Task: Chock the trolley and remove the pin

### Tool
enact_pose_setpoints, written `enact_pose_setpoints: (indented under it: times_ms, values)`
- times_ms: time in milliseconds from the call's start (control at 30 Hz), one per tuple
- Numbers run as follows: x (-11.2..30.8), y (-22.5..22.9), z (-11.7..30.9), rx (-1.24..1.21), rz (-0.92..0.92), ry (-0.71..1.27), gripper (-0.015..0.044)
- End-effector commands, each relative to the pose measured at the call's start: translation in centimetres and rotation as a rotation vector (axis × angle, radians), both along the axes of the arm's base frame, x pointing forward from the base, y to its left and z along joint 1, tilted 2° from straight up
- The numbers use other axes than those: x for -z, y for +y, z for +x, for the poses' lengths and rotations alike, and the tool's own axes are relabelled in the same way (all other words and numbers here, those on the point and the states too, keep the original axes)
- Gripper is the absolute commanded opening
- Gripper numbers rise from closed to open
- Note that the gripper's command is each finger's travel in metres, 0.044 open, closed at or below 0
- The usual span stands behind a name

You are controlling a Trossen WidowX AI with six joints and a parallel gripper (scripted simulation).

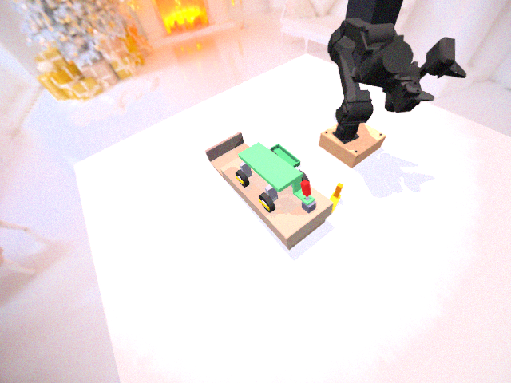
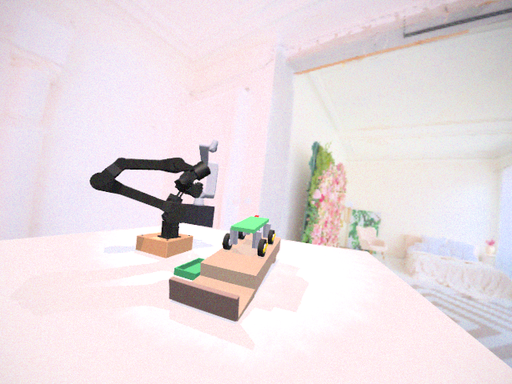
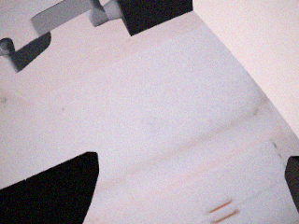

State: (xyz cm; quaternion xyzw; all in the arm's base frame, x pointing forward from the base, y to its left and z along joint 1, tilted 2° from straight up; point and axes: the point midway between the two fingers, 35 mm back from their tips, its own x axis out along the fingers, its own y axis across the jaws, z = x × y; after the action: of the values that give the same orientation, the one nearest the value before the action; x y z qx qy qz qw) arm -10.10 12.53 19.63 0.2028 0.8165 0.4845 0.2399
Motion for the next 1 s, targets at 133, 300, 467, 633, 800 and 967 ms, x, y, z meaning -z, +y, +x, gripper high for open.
enact_pose_setpoints:
  times_ms: [133,300,467,633,800,967]
  values:
    - [0.4,1.3,1.3,0.038,0.057,-0.146,0.0269]
    - [1.1,2.9,3.4,0.059,0.120,-0.365,0.0190]
    - [2.0,4.2,5.8,0.039,0.164,-0.589,0.0190]
    - [3.0,5.2,8.4,-0.027,0.190,-0.808,0.0190]
    - [4.0,5.8,11.1,-0.138,0.204,-1.012,0.0190]
    - [5.1,6.0,13.9,-0.293,0.210,-1.192,0.0190]
